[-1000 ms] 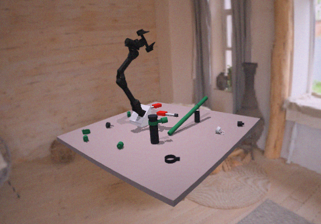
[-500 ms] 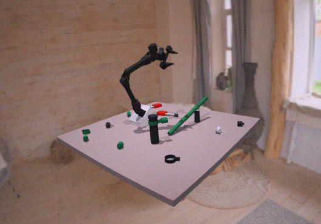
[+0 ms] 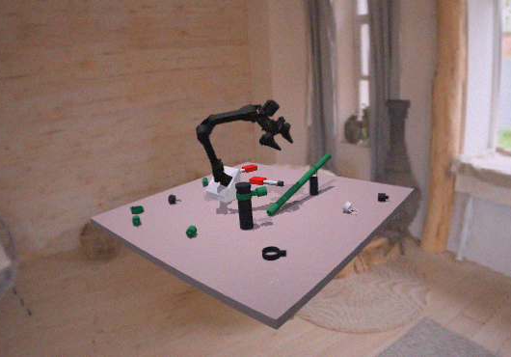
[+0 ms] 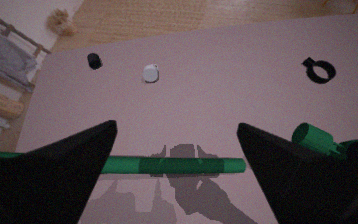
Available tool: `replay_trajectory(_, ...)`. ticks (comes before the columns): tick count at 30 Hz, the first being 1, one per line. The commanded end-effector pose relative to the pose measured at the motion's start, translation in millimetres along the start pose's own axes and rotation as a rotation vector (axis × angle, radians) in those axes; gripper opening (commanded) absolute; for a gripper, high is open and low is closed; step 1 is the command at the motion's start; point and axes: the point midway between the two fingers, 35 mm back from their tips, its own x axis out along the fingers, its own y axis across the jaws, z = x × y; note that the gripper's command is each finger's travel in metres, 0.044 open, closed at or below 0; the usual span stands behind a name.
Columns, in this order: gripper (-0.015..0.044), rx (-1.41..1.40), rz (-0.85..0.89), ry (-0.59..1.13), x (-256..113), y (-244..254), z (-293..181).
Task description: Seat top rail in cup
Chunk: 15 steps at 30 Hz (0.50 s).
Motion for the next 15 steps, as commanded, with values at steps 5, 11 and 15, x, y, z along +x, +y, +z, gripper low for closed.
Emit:
replay_trajectory(5,0.044,-0.206,-0.076,0.255,36.0,-35.6,-60.7)
replay_trajectory(11,0.044,-0.206,-0.076,0.255,36.0,-35.6,-60.7)
replay_trajectory(15,0.044,-0.324,-0.094,0.261,40.2,-52.2,-55.3)
